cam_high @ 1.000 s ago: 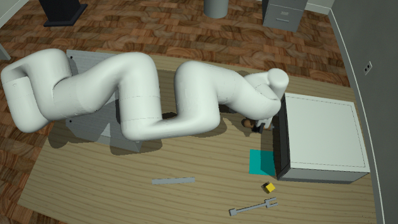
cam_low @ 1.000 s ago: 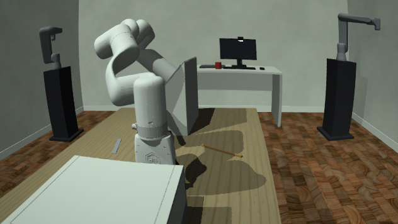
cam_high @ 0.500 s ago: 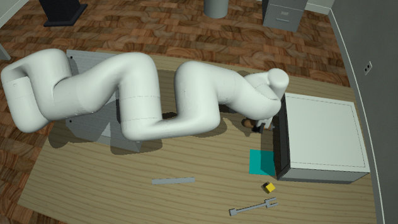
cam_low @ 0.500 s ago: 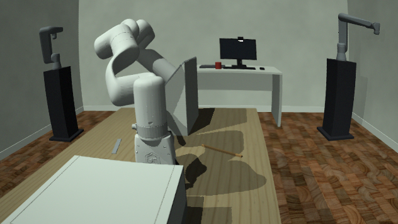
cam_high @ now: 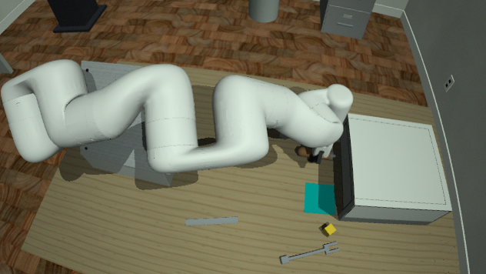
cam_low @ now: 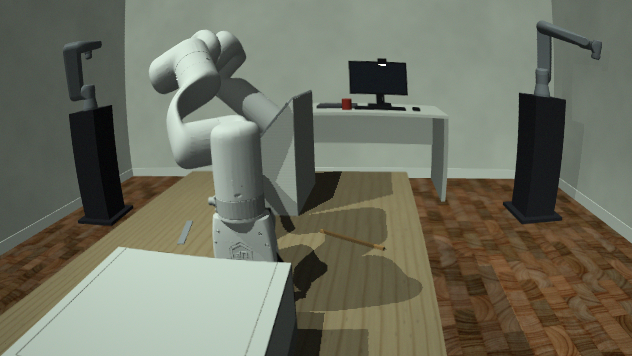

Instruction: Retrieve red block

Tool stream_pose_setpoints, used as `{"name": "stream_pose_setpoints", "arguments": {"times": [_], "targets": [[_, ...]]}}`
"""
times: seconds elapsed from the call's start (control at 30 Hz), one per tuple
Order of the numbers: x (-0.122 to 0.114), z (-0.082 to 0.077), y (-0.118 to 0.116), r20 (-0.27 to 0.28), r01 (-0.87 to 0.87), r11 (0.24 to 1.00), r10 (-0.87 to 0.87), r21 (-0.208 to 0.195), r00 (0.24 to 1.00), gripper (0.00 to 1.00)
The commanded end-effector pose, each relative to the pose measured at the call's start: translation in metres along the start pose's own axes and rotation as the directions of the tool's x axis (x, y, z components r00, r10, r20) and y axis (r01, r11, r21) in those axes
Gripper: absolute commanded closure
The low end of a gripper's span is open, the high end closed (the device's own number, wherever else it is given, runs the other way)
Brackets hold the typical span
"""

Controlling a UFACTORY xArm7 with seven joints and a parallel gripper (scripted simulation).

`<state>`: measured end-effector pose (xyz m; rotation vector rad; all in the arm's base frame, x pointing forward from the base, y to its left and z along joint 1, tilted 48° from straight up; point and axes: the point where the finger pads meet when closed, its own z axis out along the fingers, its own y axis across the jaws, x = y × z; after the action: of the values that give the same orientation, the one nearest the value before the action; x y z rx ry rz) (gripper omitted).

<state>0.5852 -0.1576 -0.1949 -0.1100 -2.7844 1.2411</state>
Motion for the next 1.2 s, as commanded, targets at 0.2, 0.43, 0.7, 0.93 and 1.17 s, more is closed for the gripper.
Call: {"name": "stream_pose_setpoints", "arguments": {"times": [0.2,0.43,0.7,0.93,1.17], "targets": [[-0.002,-0.003,-0.011,0.005,-0.001,1.000,0.001,-0.002,1.000,1.00],[-0.002,-0.003,-0.030,0.005,-0.001,1.000,0.001,-0.002,1.000,1.00],[-0.002,-0.003,-0.049,0.005,-0.001,1.000,0.001,-0.002,1.000,1.00],[-0.002,-0.003,-0.067,0.005,-0.001,1.000,0.001,-0.002,1.000,1.00],[-0.002,-0.003,-0.074,0.005,-0.001,1.000,0.001,-0.002,1.000,1.00]]}}
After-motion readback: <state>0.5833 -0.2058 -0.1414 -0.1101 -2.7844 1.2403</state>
